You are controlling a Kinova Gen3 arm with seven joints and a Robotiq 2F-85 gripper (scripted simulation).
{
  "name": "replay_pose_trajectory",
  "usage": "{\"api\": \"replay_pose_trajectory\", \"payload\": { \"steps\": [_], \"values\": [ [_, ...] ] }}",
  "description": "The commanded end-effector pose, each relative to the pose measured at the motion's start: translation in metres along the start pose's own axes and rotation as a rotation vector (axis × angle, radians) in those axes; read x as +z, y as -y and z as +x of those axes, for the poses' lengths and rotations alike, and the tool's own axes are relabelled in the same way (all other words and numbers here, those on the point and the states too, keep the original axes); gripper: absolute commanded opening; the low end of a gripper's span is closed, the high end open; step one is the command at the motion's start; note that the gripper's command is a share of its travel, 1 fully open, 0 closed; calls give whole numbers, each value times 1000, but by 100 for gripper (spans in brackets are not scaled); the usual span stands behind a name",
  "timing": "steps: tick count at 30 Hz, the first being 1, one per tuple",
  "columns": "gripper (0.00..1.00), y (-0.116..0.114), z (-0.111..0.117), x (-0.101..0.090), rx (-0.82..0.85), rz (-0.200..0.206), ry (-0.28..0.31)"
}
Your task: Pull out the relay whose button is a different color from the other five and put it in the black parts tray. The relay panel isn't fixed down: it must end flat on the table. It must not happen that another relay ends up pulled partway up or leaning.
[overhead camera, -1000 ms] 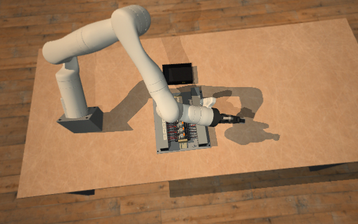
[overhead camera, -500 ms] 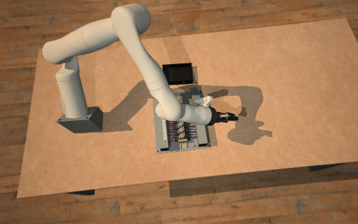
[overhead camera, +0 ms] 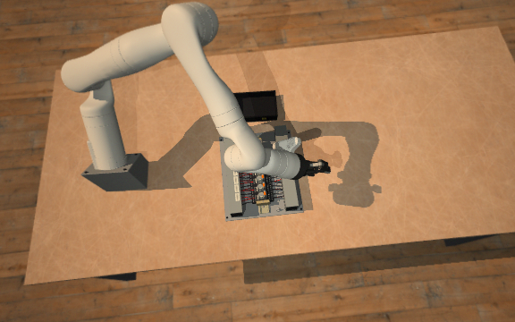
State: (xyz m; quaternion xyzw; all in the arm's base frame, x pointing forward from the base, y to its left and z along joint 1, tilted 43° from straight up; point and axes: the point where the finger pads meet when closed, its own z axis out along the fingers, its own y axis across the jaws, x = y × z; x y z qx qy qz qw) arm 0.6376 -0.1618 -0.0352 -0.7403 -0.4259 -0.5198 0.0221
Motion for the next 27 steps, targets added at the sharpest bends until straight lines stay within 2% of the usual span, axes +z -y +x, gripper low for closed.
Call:
{"api": "replay_pose_trajectory", "payload": {
  "steps": [1, 2, 4, 19, 21, 27],
  "values": [
    [61, 9, 1, -2, -18, 45, -2],
    [61, 12, 2, -3, -23, 59, -2],
    [61, 12, 2, -3, -23, 59, -2],
    [61, 58, 3, -19, -83, 263, 7],
    [61, 58, 3, -19, -83, 263, 7],
    [61, 73, 2, -27, -98, 339, 16]
  ]
}}
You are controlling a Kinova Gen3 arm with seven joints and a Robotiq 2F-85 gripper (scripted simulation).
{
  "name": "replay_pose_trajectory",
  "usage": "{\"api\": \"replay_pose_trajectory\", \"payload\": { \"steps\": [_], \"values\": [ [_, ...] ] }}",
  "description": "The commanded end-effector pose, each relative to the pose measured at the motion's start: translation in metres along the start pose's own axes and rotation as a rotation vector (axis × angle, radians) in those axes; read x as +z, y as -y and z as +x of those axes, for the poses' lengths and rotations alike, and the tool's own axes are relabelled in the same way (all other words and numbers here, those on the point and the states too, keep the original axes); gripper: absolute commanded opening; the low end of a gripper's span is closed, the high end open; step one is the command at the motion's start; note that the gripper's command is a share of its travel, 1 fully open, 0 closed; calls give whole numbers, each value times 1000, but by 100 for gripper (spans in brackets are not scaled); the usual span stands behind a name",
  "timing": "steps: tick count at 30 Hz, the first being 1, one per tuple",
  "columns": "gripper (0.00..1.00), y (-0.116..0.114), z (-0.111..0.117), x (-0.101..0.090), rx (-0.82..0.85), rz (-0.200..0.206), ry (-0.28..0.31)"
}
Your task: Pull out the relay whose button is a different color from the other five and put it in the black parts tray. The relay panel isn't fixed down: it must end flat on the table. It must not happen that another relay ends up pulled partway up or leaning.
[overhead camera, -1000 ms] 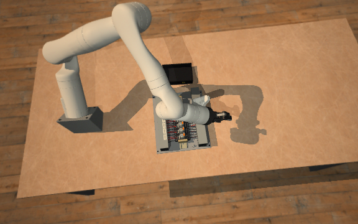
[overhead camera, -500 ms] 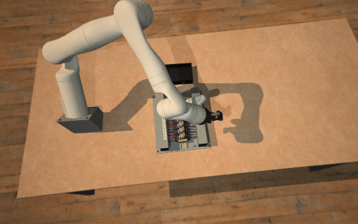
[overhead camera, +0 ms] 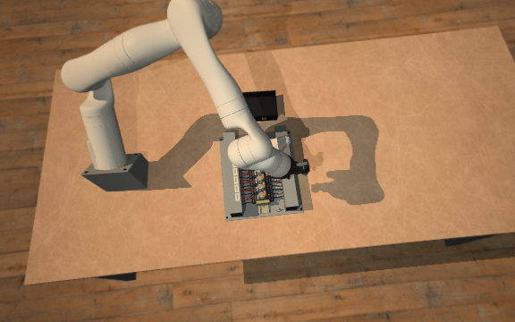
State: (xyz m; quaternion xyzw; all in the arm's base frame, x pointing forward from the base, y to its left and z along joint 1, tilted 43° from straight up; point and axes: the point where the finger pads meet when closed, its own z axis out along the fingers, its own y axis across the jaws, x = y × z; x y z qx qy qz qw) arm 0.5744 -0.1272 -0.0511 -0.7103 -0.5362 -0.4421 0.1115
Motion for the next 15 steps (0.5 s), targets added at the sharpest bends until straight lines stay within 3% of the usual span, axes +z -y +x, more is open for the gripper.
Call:
{"api": "replay_pose_trajectory", "payload": {
  "steps": [1, 9, 11, 15],
  "values": [
    [61, 7, 0, -3, -7, 35, 4],
    [61, 29, 1, -9, -19, 128, 16],
    [61, 29, 1, -9, -19, 128, 16],
    [61, 38, 1, -13, -23, 170, 23]
  ]
}}
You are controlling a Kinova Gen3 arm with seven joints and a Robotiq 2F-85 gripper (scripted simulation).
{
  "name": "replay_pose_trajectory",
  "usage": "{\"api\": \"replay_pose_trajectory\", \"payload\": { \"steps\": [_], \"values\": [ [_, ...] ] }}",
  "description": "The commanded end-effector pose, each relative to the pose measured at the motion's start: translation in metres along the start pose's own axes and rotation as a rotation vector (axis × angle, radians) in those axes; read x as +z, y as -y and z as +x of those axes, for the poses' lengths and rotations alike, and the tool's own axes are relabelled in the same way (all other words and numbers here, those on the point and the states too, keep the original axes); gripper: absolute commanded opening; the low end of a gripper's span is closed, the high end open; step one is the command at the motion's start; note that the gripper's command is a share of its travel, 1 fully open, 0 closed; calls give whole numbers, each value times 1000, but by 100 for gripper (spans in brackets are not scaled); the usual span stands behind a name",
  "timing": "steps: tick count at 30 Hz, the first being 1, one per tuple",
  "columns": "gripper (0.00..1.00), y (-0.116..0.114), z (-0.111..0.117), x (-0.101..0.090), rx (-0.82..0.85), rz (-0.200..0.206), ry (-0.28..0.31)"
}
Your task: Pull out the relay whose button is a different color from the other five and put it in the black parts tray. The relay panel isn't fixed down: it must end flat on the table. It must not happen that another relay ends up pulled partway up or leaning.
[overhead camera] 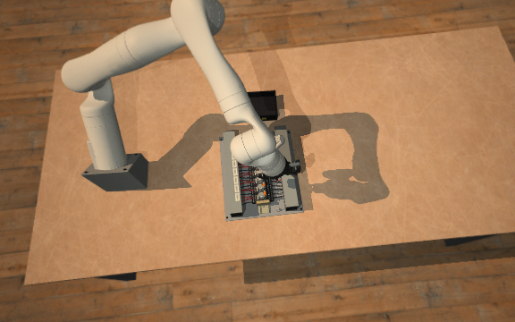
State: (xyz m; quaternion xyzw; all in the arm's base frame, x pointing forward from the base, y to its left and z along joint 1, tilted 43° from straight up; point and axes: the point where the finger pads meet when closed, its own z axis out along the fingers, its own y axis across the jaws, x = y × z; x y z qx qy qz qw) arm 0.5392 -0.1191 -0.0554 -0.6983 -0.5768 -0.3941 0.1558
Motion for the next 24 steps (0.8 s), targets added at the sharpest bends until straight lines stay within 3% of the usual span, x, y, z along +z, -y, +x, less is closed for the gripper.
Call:
{"api": "replay_pose_trajectory", "payload": {
  "steps": [1, 11, 24],
  "values": [
    [61, 6, 0, -3, -3, 27, 5],
    [61, 27, 0, -9, -6, 118, 22],
    [61, 44, 0, -17, -5, 195, 38]
  ]
}}
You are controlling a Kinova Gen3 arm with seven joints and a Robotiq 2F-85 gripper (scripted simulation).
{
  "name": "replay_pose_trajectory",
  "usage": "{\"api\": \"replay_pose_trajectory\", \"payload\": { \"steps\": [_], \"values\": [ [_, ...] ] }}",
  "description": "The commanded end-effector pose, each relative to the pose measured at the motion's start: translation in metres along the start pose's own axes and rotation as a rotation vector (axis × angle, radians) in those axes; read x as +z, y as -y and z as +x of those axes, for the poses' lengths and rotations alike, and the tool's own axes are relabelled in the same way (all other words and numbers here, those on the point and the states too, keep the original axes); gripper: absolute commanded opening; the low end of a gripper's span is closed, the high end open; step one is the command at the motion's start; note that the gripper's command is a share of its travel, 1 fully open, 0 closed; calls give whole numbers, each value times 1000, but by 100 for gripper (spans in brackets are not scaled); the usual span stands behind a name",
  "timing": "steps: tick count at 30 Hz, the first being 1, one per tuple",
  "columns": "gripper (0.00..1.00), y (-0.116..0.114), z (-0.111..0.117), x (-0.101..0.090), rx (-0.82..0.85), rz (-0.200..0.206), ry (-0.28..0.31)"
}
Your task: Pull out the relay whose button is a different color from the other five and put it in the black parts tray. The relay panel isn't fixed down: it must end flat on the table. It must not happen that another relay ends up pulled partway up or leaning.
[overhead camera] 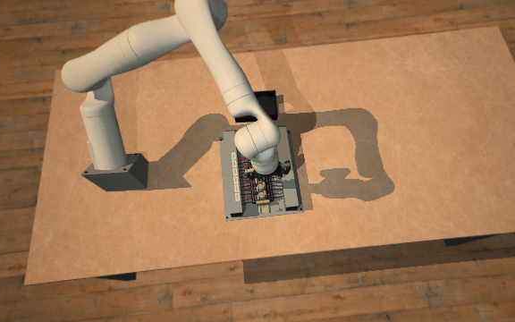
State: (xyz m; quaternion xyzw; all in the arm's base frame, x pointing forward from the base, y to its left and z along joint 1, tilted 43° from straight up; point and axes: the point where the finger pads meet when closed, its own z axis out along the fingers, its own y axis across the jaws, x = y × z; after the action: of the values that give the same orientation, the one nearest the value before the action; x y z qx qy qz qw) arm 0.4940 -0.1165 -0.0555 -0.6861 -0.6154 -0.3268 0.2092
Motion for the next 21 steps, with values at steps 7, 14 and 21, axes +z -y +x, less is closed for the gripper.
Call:
{"api": "replay_pose_trajectory", "payload": {
  "steps": [7, 14, 21],
  "values": [
    [61, 8, 0, -4, 2, 36, 9],
    [61, 15, 0, -6, 4, 66, 17],
    [61, 21, 0, -8, 6, 88, 22]
  ]
}}
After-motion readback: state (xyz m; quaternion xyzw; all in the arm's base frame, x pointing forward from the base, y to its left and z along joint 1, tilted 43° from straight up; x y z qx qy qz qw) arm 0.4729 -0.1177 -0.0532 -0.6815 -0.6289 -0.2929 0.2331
